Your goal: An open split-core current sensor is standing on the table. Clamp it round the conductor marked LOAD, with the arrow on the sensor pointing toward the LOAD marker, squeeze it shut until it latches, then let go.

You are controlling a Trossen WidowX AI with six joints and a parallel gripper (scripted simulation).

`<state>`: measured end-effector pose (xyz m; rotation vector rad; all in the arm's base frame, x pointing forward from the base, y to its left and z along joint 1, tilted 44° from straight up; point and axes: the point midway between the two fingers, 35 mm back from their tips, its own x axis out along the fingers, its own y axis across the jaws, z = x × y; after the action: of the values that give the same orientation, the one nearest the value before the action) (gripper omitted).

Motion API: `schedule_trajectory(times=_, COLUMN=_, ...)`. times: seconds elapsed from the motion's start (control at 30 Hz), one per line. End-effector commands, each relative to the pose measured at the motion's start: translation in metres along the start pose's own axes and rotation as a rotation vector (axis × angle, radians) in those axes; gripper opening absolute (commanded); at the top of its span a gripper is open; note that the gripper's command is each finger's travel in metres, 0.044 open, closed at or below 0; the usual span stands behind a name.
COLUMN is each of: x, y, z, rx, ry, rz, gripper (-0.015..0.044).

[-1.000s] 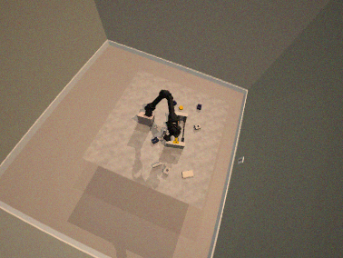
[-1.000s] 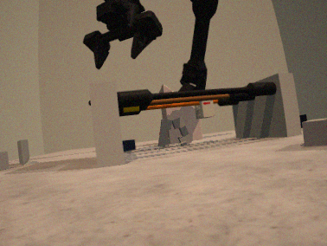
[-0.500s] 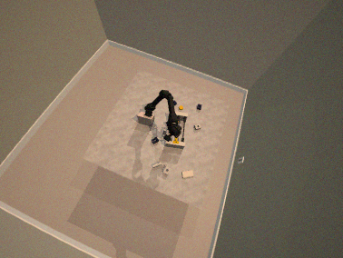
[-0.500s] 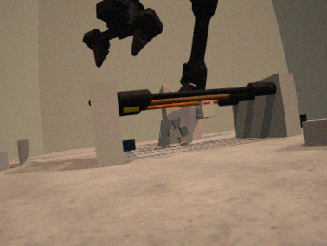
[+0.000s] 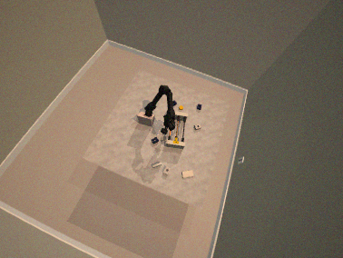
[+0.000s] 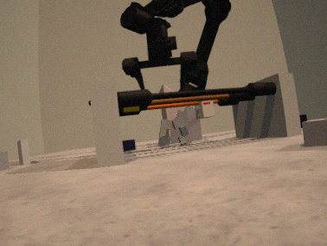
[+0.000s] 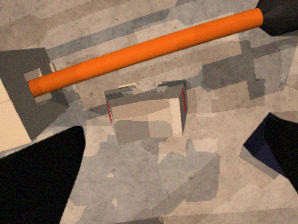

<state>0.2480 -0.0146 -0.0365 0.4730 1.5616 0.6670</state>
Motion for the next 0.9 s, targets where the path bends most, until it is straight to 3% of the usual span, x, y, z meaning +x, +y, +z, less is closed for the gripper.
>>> schedule_trajectory(times=0.0, x=0.008, y=0.017, z=-0.027, rx=-0.090, ry=0.067, rz=0.026, gripper=0.0440)
schedule_trajectory(times=0.87, x=0.044, y=0.017, z=-0.027, rx=-0.090, ry=0.066, rz=0.026, gripper=0.0440)
